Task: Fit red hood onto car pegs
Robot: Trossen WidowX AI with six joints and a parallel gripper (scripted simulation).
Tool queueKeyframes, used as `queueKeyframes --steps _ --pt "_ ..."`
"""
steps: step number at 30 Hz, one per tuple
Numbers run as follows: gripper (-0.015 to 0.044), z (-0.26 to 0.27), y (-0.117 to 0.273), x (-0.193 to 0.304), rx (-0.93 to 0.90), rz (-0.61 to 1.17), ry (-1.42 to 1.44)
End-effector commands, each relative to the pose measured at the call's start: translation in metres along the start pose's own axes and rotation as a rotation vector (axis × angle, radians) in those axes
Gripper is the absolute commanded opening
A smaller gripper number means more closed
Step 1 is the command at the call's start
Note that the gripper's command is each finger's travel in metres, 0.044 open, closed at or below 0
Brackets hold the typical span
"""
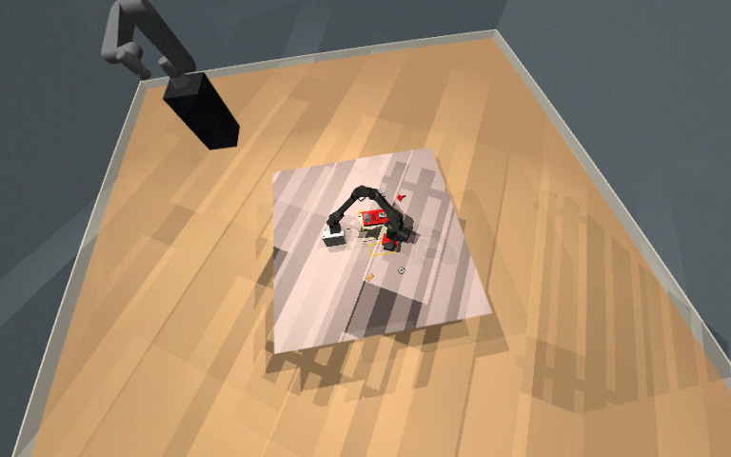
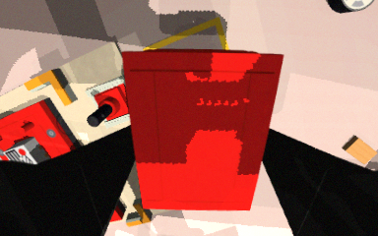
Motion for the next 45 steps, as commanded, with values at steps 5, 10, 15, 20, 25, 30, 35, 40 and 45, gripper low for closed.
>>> queueKeyframes --steps 5,10,15,20,25,30,35,40,45 --pt "0.0 0.035 0.001 0.01 0.017 0.005 0.053" --pt "0.0 0.056 0.002 0.017 0.017 0.002 0.087" --pt "0.0 0.077 0.003 0.025 0.016 0.0 0.121" --pt "0.0 0.097 0.004 0.034 0.014 -0.001 0.155" --pt "0.0 0.116 0.005 0.045 0.013 -0.004 0.195" --pt "0.0 0.134 0.005 0.056 0.01 -0.007 0.234" --pt "0.0 0.151 0.005 0.069 0.003 -0.004 0.265" --pt "0.0 0.167 0.005 0.082 -0.004 -0.001 0.296" --pt "0.0 0.182 0.004 0.097 -0.013 0.003 0.327"
Point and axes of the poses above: the point midway between the two fingers, 35 mm back from their tips, its own y axis back along the fingers, its own z axis across the jaws, x = y × z, the point moved 6 cm from there along y, back along the fingers, and after that the axes turned 8 degrees about -y, right-handed, at the moved point
